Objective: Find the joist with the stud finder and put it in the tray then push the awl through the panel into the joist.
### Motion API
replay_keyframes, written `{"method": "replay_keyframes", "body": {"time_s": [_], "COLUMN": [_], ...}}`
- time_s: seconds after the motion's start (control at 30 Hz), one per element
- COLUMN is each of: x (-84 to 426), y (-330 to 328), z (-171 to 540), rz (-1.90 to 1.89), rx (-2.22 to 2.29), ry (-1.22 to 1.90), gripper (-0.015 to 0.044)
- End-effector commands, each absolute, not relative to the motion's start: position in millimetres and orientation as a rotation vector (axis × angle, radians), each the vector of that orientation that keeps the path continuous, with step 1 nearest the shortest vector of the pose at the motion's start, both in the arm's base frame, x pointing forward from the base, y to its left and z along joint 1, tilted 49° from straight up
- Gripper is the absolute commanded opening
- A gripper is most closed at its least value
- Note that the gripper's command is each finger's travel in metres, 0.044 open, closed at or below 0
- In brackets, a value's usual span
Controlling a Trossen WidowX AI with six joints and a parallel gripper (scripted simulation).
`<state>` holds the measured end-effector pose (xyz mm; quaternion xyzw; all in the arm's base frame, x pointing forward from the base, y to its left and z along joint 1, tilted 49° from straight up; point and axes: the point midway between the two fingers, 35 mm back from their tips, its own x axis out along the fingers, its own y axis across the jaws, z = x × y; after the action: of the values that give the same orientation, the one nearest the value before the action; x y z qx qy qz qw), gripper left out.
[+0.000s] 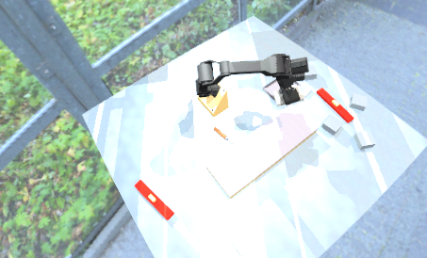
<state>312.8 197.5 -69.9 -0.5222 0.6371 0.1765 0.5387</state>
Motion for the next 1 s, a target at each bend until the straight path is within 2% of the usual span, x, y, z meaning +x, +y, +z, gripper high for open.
{"method": "replay_keyframes", "body": {"time_s": [0.0, 0.57, 0.97], "x": [289.9, 176.8, 171.4], "y": [221.9, 253.1, 245.7], "z": [-95.7, -196.1, -208.9], "rz": [0.524, 0.845, 0.859], "rx": [-1.295, -1.537, -1.55], "ry": [1.524, 1.621, 1.626], "gripper": [0.0, 0.0, 0.0]}}
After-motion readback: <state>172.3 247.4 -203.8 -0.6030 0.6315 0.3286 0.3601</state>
